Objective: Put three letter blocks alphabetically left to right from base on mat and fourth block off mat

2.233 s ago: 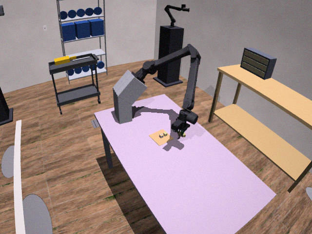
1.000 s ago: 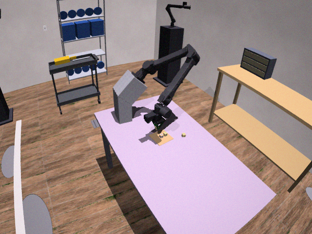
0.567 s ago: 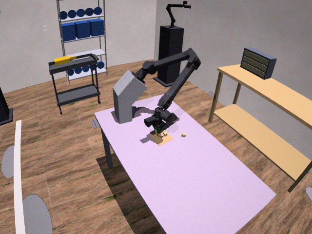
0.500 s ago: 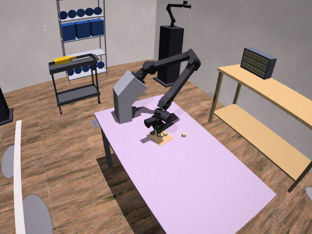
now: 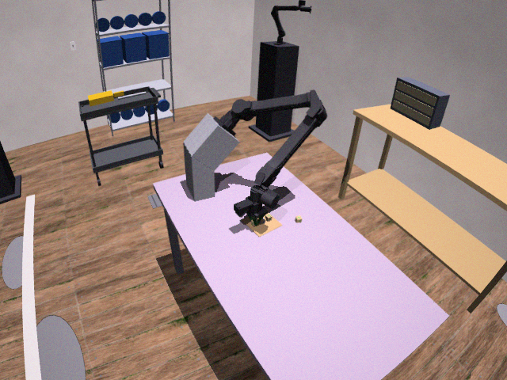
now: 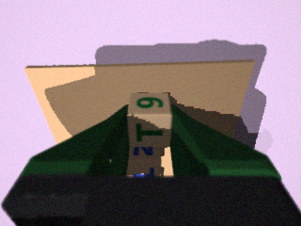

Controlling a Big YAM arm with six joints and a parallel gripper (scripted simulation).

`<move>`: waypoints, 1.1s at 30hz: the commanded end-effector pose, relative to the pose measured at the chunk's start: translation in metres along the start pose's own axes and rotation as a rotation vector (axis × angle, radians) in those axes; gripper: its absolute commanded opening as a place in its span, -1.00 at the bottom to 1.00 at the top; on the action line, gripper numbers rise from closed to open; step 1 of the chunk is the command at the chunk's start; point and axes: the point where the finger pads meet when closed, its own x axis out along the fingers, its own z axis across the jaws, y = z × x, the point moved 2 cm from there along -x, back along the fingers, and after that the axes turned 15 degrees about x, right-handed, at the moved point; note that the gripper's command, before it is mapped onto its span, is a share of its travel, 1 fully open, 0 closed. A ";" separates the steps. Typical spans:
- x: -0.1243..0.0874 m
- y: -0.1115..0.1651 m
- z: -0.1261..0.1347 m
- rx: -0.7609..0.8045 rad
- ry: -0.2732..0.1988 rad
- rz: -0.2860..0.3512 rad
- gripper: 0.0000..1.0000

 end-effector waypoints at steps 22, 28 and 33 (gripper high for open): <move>0.008 -0.002 -0.004 0.011 0.003 -0.002 -0.58; 0.008 -0.001 -0.004 0.009 0.002 -0.002 -0.58; 0.008 -0.001 -0.002 0.004 0.000 -0.001 -0.58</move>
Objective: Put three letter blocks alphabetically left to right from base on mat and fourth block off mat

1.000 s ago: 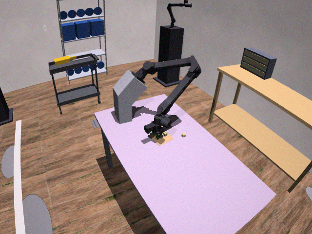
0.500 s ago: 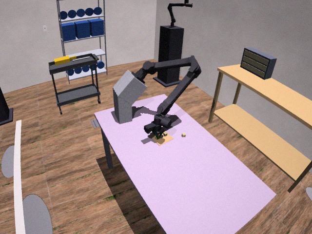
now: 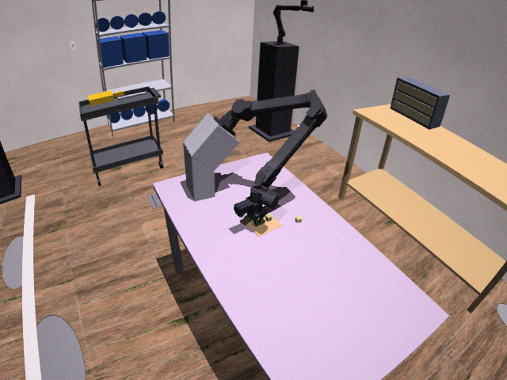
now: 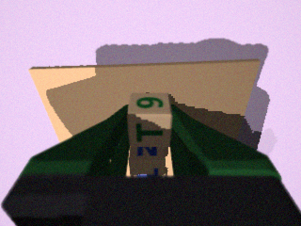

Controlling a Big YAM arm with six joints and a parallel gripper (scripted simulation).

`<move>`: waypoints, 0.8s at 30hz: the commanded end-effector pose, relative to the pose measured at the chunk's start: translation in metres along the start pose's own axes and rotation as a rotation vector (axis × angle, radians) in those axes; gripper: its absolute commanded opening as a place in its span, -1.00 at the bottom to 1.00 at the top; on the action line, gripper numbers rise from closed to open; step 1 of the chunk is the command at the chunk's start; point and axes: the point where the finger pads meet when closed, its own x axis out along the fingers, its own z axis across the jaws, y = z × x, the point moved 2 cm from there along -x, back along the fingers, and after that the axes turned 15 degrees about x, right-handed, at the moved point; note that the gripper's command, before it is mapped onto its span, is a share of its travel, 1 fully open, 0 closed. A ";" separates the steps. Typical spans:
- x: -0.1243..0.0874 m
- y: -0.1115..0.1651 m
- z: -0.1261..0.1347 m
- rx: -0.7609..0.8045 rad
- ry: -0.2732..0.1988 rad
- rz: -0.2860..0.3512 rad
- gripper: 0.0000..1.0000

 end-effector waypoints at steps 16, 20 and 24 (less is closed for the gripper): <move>0.007 -0.002 -0.006 -0.010 0.015 -0.009 -0.58; 0.007 -0.002 -0.006 -0.010 0.015 -0.009 -0.58; 0.007 -0.002 -0.006 -0.010 0.015 -0.008 -0.58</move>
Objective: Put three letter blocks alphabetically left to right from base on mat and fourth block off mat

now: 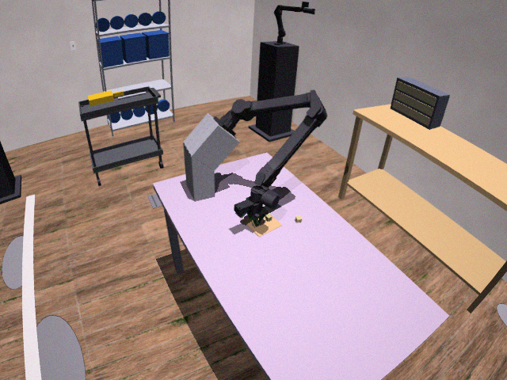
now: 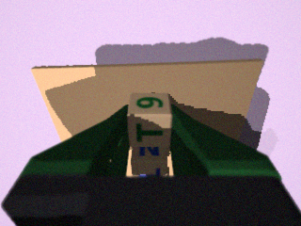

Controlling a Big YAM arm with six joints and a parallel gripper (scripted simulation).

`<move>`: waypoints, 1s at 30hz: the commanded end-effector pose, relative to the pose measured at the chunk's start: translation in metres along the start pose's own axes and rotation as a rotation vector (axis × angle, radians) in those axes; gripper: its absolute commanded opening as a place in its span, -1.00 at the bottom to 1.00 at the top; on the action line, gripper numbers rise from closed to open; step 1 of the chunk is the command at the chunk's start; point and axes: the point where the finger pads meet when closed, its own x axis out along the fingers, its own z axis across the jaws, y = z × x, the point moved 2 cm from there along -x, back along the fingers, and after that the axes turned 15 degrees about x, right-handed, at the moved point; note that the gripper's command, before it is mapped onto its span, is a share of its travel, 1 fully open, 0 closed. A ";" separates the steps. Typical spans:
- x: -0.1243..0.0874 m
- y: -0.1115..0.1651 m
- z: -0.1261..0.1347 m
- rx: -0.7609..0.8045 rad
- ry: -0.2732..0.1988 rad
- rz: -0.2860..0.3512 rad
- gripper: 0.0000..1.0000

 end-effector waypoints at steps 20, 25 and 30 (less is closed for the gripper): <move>0.009 -0.002 -0.006 -0.001 0.010 -0.006 -0.58; 0.009 -0.002 -0.006 -0.001 0.010 -0.006 -0.58; 0.009 -0.002 -0.006 -0.001 0.010 -0.006 -0.58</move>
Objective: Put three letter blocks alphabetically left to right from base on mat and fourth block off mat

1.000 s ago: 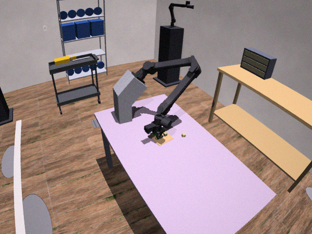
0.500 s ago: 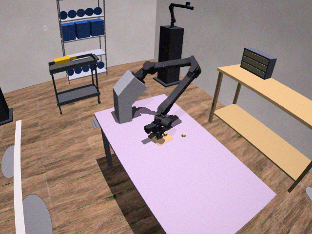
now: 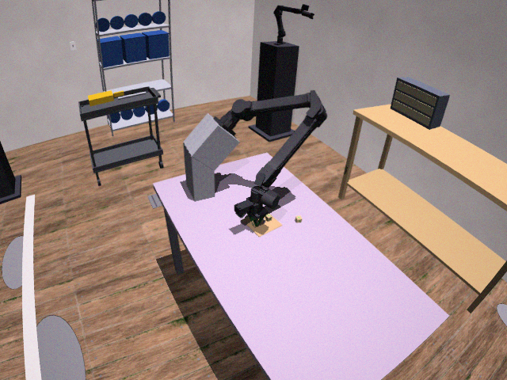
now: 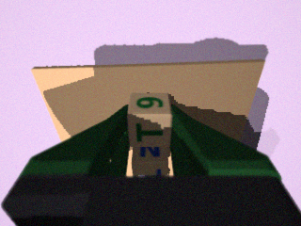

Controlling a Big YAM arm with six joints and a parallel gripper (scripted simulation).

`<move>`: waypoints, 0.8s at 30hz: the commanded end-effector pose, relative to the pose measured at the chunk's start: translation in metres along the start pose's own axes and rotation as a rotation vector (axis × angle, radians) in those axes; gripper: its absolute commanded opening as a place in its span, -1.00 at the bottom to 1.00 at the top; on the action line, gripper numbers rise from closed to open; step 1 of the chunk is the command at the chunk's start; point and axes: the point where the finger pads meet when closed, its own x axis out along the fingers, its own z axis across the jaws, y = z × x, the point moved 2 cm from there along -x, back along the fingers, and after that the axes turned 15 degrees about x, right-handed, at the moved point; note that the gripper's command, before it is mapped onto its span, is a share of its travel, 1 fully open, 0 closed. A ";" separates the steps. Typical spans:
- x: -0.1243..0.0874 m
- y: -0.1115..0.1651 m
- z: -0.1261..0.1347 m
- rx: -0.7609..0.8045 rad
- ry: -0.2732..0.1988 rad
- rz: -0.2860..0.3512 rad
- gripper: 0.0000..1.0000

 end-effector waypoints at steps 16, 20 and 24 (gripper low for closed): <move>0.008 -0.003 -0.006 0.000 0.010 -0.006 -0.35; 0.008 -0.003 -0.006 0.000 0.010 -0.006 -0.27; 0.008 -0.003 -0.006 0.000 0.010 -0.006 -0.19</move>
